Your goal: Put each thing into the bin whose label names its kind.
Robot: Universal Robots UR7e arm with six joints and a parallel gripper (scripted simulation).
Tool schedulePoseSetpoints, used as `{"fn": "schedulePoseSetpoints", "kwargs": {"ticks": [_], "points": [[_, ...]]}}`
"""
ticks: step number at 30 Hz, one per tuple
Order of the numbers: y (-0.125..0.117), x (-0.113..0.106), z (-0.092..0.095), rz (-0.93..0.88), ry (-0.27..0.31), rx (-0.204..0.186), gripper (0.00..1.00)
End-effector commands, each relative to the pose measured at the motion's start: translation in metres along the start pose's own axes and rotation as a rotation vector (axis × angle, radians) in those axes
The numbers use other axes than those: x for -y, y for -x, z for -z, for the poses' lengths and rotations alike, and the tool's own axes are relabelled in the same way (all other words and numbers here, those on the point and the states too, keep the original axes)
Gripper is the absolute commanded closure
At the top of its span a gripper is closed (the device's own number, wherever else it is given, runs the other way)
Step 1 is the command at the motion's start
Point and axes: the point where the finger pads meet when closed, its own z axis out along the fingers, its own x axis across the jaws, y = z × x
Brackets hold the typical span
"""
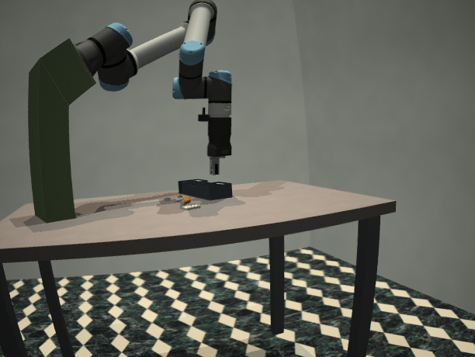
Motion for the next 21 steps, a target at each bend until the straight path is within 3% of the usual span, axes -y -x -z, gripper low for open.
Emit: {"fn": "schedulePoseSetpoints", "kwargs": {"ticks": [1,21], "points": [[-0.0004,0.0001,0.0002,-0.101,0.014,-0.007,0.69],[-0.0004,0.0001,0.0002,-0.678,0.019,-0.015,0.69]]}}
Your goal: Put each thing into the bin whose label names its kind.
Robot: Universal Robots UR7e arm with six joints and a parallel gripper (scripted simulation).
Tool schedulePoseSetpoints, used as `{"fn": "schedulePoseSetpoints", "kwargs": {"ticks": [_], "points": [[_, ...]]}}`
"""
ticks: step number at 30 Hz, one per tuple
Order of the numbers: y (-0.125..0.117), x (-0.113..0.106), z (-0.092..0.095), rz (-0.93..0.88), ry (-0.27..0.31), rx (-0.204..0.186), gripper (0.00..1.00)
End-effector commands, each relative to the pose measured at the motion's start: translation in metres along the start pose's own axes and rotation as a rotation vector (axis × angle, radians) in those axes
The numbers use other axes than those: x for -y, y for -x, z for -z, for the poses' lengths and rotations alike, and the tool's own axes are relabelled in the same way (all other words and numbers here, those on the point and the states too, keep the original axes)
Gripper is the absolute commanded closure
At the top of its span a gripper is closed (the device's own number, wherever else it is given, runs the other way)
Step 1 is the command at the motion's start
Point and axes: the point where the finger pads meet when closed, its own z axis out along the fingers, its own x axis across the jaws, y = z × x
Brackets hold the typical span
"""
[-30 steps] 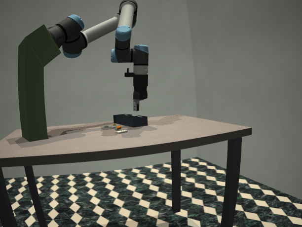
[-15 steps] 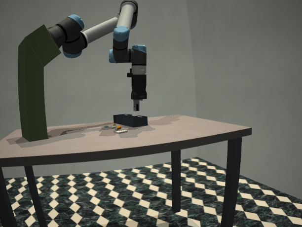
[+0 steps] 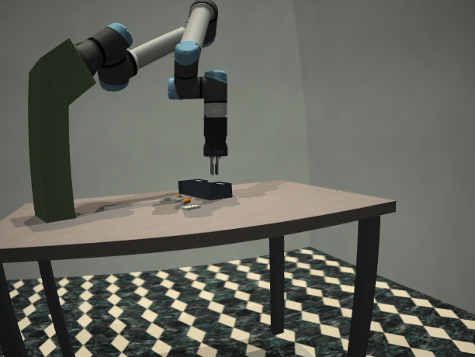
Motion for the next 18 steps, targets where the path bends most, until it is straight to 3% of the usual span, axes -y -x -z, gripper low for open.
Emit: {"fn": "schedulePoseSetpoints", "kwargs": {"ticks": [1,18], "points": [[-0.0002,0.0004,0.0002,-0.156,0.007,-0.012,0.69],[-0.0002,0.0004,0.0002,-0.609,0.018,-0.024,0.69]]}}
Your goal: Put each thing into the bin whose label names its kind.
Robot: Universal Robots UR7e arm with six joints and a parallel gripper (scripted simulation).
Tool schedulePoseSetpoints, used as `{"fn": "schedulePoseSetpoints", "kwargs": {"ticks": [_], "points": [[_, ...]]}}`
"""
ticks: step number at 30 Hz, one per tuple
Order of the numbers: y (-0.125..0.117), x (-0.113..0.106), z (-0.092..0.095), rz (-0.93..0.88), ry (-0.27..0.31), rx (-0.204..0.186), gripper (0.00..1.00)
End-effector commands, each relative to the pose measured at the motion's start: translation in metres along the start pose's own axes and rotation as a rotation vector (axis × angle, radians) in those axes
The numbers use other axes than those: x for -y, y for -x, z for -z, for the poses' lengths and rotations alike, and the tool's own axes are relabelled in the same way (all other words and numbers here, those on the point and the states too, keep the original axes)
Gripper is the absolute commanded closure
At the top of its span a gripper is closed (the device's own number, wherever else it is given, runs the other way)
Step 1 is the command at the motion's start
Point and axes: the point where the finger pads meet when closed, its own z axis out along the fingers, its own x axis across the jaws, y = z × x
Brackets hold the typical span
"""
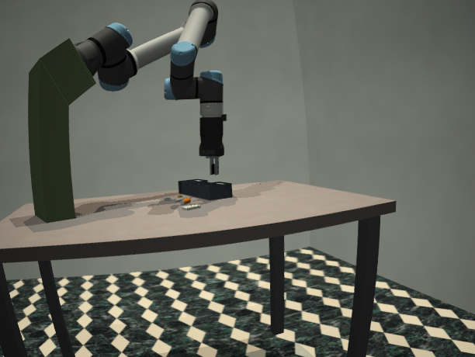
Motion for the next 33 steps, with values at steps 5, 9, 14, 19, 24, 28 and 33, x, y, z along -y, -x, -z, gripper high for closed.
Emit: {"fn": "schedulePoseSetpoints", "kwargs": {"ticks": [5,9,14,19,24,28,33], "points": [[0.0,0.001,0.0,-0.265,0.009,-0.025,0.69],[0.0,0.0,0.0,-0.374,0.012,-0.033,0.69],[0.0,0.0,0.0,-0.4,0.013,-0.028,0.69],[0.0,0.001,0.0,-0.591,0.022,-0.06,0.69],[0.0,0.001,0.0,-0.69,0.024,-0.079,0.69],[0.0,0.0,-0.002,-0.69,0.024,-0.079,0.69],[-0.001,0.0,-0.01,-0.69,0.024,-0.079,0.69]]}}
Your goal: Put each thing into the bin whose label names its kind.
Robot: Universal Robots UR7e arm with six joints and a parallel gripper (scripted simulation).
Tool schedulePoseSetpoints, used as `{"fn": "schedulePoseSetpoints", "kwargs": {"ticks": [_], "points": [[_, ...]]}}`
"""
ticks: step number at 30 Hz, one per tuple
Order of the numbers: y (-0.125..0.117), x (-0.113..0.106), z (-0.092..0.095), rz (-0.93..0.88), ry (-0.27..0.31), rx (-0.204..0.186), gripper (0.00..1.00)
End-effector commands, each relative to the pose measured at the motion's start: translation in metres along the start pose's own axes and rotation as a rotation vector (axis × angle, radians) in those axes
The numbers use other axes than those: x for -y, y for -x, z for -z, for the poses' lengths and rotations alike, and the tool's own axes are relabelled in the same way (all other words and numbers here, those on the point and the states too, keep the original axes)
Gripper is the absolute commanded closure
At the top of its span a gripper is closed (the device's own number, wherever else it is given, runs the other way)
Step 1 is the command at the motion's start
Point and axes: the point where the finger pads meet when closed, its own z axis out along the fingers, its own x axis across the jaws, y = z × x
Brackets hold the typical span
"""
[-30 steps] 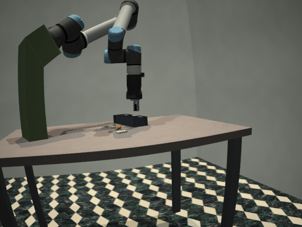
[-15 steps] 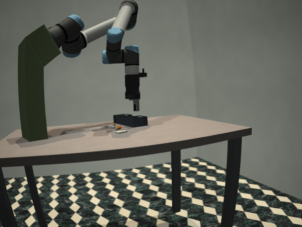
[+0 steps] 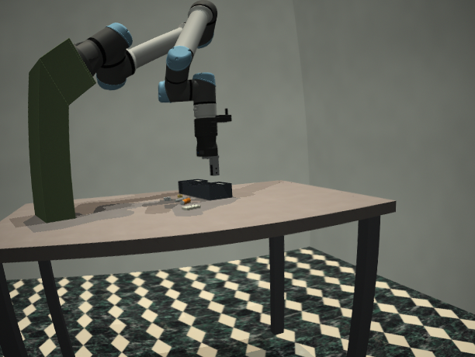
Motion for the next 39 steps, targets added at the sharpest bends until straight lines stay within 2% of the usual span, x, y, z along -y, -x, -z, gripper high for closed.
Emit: {"fn": "schedulePoseSetpoints", "kwargs": {"ticks": [1,20,39], "points": [[0.0,0.0,-0.01,-0.007,-0.002,-0.004,0.69],[0.0,0.0,-0.055,-0.007,-0.002,-0.004,0.69],[0.0,0.0,-0.056,-0.008,-0.002,-0.004,0.69]]}}
